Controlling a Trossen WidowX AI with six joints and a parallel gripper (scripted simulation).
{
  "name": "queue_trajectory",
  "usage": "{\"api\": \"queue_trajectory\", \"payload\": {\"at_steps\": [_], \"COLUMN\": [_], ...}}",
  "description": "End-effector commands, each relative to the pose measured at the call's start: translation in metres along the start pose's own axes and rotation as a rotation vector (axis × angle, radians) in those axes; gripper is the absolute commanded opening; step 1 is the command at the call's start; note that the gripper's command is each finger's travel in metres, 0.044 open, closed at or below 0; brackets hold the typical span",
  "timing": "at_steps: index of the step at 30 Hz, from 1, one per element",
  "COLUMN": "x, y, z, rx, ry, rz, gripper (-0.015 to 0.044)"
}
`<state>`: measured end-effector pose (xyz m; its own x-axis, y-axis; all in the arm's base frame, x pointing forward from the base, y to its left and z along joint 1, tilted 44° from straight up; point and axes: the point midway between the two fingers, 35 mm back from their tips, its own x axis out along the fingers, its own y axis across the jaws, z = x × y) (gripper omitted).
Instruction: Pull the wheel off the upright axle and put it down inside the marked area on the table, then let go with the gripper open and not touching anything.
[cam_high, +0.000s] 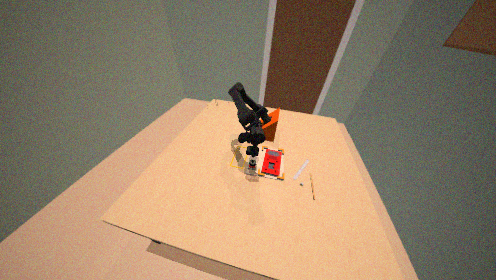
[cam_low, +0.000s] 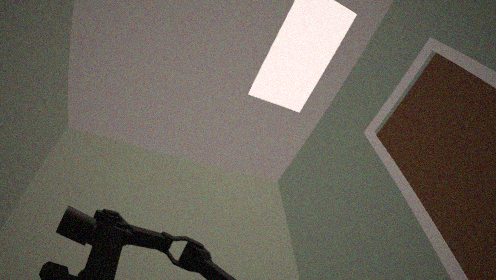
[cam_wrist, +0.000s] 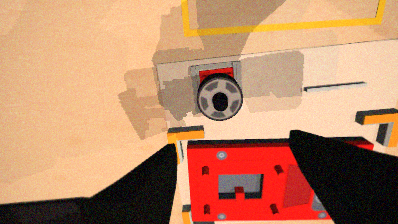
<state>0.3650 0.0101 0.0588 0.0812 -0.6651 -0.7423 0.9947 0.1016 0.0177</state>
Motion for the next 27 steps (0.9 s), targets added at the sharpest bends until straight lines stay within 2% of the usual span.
{"api": "queue_trajectory", "payload": {"at_steps": [1,11,14,21,27], "x": [0.013,0.015,0.028,0.086,0.088], "y": [-0.007,0.000,0.000,-0.002,-0.001], "z": [-0.002,0.000,0.000,0.003,0.002], "rx": [0.051,0.051,0.051,0.051,0.052], "ry": [-0.036,-0.036,-0.036,-0.040,-0.040], "rz": [-0.038,-0.038,-0.038,-0.038,-0.038], "gripper": [0.0300,0.0300,0.0300,0.0300,0.0300]}}
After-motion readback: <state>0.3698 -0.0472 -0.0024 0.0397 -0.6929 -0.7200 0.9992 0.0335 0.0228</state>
